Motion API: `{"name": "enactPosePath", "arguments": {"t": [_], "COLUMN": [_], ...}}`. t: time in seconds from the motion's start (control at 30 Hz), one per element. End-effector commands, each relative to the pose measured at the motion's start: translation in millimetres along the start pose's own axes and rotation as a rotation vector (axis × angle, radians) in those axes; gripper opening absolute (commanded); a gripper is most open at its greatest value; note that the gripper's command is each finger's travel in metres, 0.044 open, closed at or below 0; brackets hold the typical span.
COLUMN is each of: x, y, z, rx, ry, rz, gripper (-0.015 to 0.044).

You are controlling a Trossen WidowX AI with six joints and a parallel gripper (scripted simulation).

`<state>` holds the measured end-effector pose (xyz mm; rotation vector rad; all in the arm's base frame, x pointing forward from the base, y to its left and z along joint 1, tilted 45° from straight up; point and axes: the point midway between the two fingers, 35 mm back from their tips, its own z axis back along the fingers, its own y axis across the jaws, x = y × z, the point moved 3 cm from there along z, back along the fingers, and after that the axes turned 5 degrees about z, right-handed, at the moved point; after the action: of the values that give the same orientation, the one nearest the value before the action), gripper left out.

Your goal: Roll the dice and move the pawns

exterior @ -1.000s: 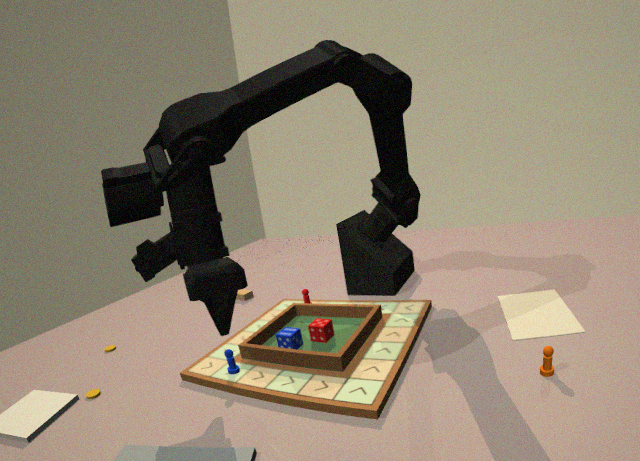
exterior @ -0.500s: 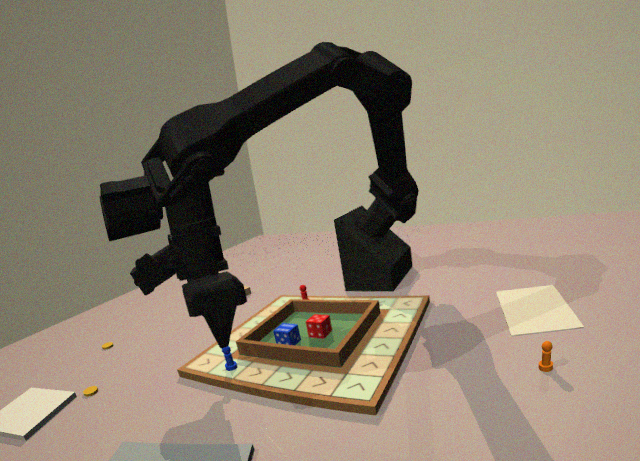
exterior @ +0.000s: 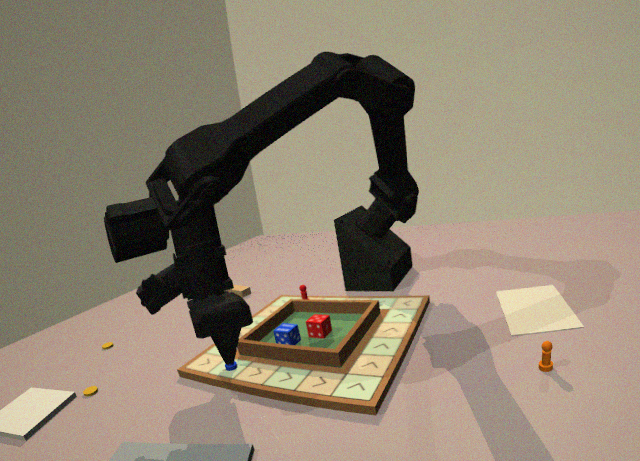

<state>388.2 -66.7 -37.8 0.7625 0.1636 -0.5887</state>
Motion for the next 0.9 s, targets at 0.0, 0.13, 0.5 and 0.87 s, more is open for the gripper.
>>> {"name": "enactPosePath", "arguments": {"t": [0.0, 0.13, 0.5, 0.87], "x": [-2, -2, -2, 4], "y": [-2, -2, -2, -1], "z": [-8, -11, -11, 19], "rx": [0.004, 0.005, 0.005, 0.001], "ry": [0.008, 0.007, 0.007, 0.004], "rz": [-0.011, -0.010, -0.010, -0.011], "gripper": [0.0200, 0.0200, 0.0029, 0.0000]}}
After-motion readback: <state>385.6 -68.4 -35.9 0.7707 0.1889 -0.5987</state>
